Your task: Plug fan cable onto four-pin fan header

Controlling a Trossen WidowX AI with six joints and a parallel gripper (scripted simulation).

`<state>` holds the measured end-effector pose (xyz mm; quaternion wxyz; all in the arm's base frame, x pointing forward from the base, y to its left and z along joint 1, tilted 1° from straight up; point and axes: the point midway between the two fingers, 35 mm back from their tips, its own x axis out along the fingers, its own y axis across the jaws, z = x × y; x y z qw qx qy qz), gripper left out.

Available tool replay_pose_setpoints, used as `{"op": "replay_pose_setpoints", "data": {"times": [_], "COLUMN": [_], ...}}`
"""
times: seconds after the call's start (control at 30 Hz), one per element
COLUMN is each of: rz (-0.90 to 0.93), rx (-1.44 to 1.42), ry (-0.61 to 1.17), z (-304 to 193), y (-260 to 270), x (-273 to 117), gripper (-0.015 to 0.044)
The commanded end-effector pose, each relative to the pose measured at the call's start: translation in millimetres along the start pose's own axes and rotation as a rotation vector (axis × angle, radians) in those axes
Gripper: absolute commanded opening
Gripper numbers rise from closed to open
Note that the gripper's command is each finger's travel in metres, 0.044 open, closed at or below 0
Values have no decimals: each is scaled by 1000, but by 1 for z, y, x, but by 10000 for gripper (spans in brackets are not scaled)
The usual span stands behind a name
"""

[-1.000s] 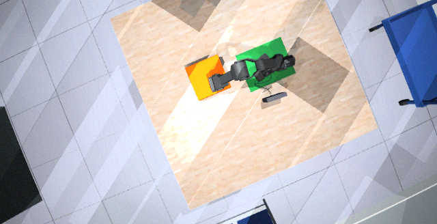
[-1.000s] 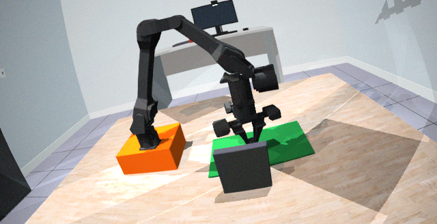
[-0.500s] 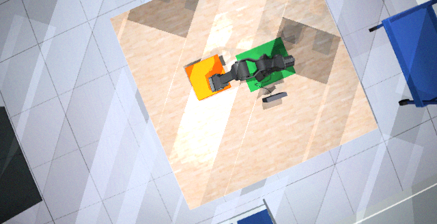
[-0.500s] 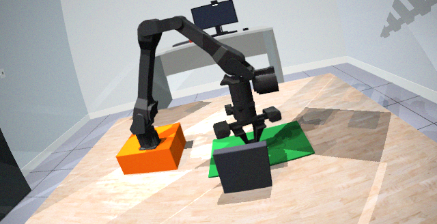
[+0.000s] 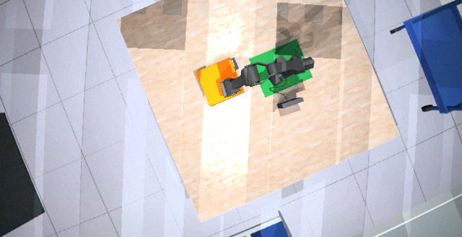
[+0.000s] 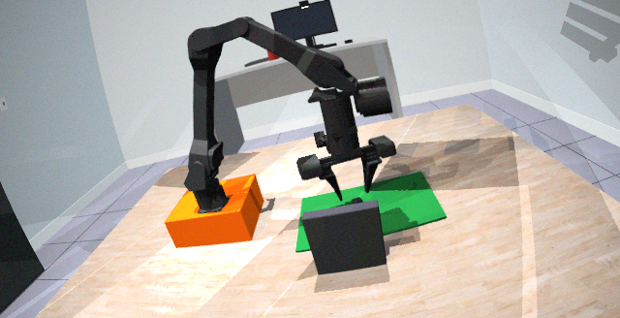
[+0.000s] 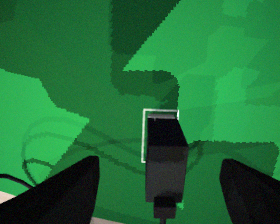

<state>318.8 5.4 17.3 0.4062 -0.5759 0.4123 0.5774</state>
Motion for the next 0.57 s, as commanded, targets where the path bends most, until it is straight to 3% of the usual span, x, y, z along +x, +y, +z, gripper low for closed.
{"op": "replay_pose_setpoints", "data": {"times": [0.0,0.17,0.4,0.53], "rz": [-16,-16,-18,-18], "rx": [2,2,2,2], "ry": [4,4,-5,-6], "z": [-1,8,108,118], "y": [-2,-6,-26,-26], "x": [-20,-20,-21,-21], "gripper": [260,260,260,260]}}
